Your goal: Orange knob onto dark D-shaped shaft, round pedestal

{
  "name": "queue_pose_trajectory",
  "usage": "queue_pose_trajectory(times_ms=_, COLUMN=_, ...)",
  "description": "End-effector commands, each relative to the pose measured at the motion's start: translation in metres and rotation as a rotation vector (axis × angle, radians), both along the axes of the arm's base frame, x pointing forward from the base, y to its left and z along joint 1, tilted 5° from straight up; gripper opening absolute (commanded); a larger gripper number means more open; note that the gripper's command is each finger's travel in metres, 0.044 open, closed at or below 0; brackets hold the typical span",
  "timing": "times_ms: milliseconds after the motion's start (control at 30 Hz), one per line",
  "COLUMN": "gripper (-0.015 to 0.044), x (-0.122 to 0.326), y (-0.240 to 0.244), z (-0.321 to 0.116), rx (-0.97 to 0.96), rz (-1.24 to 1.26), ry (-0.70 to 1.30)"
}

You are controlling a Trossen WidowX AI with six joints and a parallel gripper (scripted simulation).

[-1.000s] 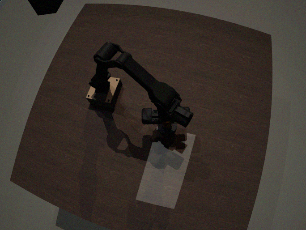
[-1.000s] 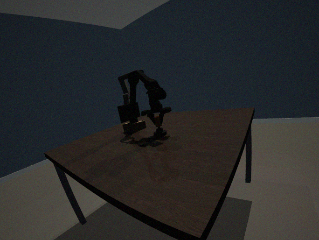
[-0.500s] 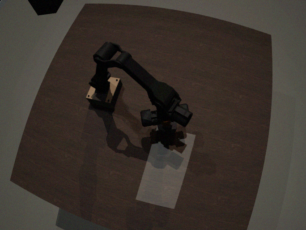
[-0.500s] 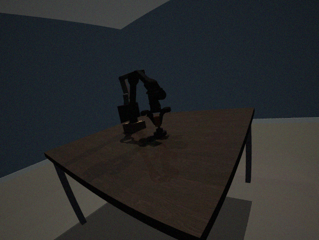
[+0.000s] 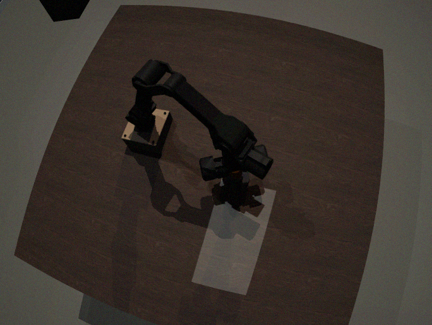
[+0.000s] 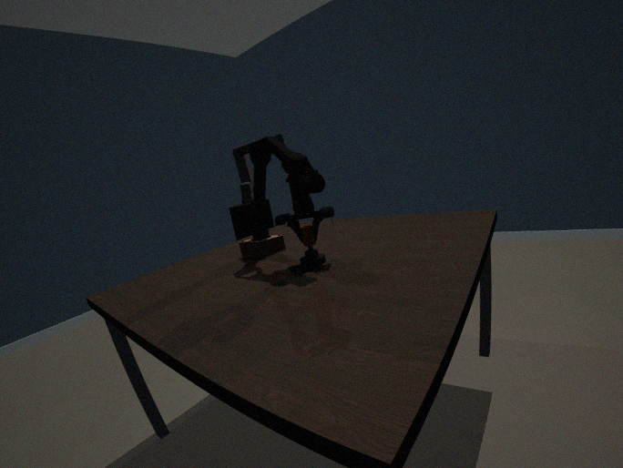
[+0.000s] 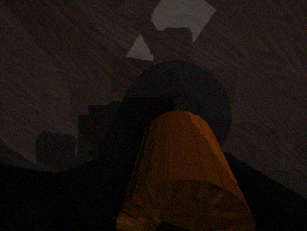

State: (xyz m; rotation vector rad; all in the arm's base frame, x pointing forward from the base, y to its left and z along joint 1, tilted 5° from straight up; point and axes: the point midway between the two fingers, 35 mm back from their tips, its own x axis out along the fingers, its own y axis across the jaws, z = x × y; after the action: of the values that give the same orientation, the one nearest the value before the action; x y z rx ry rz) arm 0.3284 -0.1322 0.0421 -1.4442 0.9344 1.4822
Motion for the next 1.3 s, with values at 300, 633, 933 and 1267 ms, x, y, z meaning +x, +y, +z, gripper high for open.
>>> queue_pose_trajectory(times_ms=300, gripper=0.0, x=0.0011, y=-0.0015, z=-0.0027, rx=-0.003, rz=0.005, ry=-0.003)
queue_pose_trajectory(times_ms=633, gripper=0.0, x=-0.0024, y=0.0008, z=-0.0043, rx=-0.003, rz=0.005, ry=-0.002)
queue_pose_trajectory(times_ms=933, gripper=0.0, x=-0.0017, y=0.0002, z=-0.0024, rx=-0.003, rz=0.005, ry=-0.003)
queue_pose_trajectory(times_ms=1267, gripper=0.0, x=0.0012, y=-0.0011, z=0.0018, rx=-0.008, rz=0.203, ry=-0.016)
